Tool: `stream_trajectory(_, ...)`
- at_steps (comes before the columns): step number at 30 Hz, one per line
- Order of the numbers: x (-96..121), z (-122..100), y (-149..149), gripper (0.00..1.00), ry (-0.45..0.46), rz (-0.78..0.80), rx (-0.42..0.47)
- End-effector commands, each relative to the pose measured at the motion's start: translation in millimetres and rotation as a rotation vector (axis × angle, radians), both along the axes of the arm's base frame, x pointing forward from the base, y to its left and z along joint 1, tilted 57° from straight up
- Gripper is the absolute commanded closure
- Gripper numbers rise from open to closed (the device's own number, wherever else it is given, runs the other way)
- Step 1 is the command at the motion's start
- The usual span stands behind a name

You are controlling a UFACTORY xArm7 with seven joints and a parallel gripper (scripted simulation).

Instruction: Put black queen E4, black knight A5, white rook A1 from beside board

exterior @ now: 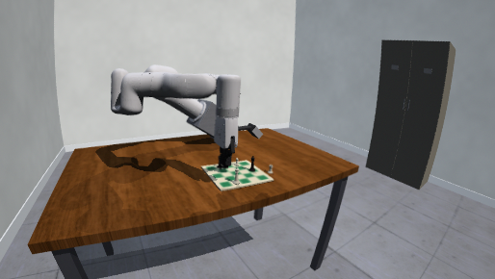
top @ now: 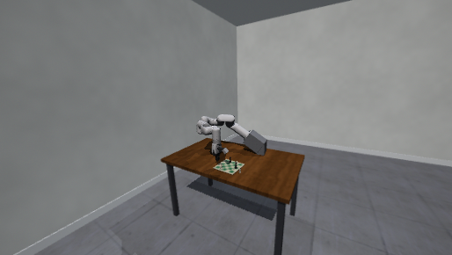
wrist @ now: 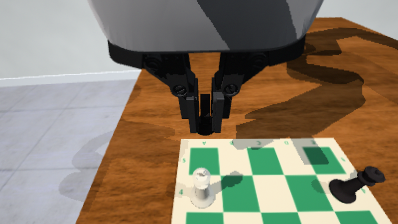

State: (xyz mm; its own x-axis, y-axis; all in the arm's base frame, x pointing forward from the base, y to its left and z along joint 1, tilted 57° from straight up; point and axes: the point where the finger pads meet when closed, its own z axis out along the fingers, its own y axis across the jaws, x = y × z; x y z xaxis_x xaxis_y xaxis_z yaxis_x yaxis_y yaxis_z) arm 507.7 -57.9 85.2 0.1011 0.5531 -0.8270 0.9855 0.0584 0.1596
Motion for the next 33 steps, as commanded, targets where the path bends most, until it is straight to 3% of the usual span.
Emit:
stream_trajectory(1,4,-9,-12,1.00,-0.004,0.006,0.002)
stream_trajectory(12,10,-31,-46,1.00,-0.004,0.006,0.002)
stream_trajectory(33,11,-33,-48,1.00,-0.004,0.006,0.002)
